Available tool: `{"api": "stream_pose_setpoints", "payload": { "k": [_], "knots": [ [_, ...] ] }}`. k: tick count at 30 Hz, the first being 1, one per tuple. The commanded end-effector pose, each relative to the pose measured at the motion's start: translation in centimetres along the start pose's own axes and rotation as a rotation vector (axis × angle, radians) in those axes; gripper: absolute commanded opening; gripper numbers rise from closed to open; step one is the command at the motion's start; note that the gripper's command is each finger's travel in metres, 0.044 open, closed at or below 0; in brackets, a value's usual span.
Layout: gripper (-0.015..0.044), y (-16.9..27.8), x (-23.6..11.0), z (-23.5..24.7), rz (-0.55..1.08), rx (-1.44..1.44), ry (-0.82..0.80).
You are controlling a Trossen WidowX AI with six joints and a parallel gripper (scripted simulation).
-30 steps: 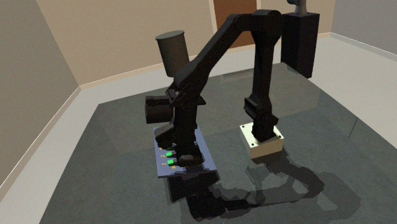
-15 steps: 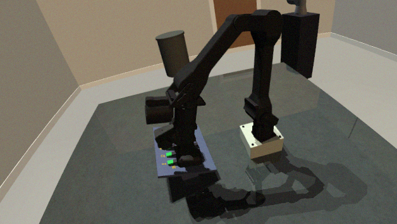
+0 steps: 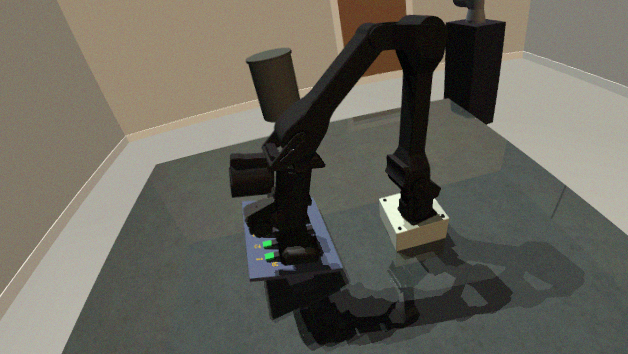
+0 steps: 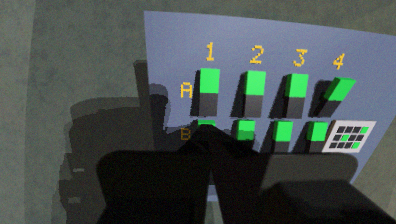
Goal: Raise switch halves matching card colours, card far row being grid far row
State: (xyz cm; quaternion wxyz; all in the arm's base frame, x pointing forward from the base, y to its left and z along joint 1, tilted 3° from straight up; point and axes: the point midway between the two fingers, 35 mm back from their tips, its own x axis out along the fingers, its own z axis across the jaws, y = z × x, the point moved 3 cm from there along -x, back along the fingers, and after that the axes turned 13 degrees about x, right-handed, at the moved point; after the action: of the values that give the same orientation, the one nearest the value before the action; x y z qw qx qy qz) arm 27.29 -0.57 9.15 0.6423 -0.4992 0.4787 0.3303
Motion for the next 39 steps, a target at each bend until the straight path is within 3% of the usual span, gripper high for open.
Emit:
{"api": "stream_pose_setpoints", "payload": {
  "k": [1, 16, 23, 34, 39],
  "knots": [
    [0.0000, 0.1, 0.2, -0.1, 0.004, -0.003, 0.002],
    [0.0000, 0.1, 0.4, -0.1, 0.004, -0.003, 0.002],
    [0.0000, 0.4, -6.2, -0.1, -0.020, -0.003, -0.003],
    [0.0000, 1.4, -6.0, -3.9, -0.021, -0.004, -0.001],
    [0.0000, 1.5, -2.7, -4.0, -0.046, -0.004, -0.006]
  ]
}}
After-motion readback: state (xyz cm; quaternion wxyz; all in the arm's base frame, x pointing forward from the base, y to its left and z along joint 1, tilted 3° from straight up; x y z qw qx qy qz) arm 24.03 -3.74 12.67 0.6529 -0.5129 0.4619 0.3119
